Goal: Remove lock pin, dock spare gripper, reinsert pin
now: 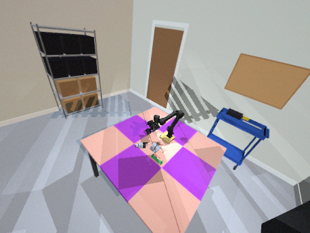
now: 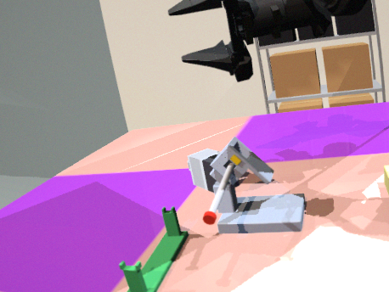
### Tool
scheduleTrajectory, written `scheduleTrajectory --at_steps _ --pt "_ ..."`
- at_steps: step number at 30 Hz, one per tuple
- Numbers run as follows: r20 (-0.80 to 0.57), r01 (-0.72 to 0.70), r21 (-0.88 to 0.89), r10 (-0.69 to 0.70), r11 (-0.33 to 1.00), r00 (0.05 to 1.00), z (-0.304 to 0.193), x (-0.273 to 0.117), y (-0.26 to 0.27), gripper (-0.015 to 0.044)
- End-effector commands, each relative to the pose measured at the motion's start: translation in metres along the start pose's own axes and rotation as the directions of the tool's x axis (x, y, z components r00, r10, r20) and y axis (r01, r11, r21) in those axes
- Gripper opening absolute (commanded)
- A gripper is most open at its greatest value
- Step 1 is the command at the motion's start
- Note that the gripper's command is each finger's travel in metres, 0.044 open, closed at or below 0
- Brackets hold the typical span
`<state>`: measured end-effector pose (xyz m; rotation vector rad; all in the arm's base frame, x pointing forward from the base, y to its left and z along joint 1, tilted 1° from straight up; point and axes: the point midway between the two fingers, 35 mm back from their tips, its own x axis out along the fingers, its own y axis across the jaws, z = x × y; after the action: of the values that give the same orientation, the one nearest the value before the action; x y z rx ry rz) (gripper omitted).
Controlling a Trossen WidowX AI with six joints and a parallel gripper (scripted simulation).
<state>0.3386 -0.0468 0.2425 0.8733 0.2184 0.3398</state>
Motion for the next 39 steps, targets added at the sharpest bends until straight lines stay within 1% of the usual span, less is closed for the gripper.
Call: scheduleTrajectory --at_steps 1,4,7,10,13,15,17,19,21,24,28,30,39 --pt "-0.004 0.005 -0.007 -0.005 1.0 1.0 0.0 0.002 0.0 0.0374" --pt "-0.077 0.076 -0.12 -0.086 0.99 0.993 -0.006 0.026 -0.004 0.03" --pt "-0.197 0.133 -0.3 -0.197 0.945 0.96 -0.023 0.053 -0.006 0.03" --pt "-0.331 0.115 -0.498 -0.311 0.859 0.891 -0.047 0.072 -0.004 0.03" --pt "-0.461 -0.001 -0.677 -0.423 0.736 0.78 -0.075 0.082 0.002 0.03" --pt "-0.537 -0.134 -0.759 -0.495 0.637 0.683 -0.095 0.082 0.008 0.03" --pt "-0.596 -0.303 -0.792 -0.565 0.53 0.571 -0.113 0.077 0.016 0.03" --pt "-0.635 -0.492 -0.763 -0.631 0.419 0.446 -0.13 0.068 0.025 0.03" --pt "-0.646 -0.611 -0.71 -0.67 0.352 0.365 -0.138 0.061 0.032 0.03" --pt "-0.645 -0.765 -0.589 -0.723 0.262 0.248 -0.148 0.049 0.042 0.03" --pt "-0.611 -0.919 -0.36 -0.785 0.162 0.101 -0.157 0.031 0.057 0.03" --pt "-0.605 -0.931 -0.33 -0.791 0.153 0.085 -0.157 0.029 0.059 0.03" --pt "-0.605 -0.931 -0.33 -0.791 0.153 0.085 -0.157 0.029 0.059 0.03"
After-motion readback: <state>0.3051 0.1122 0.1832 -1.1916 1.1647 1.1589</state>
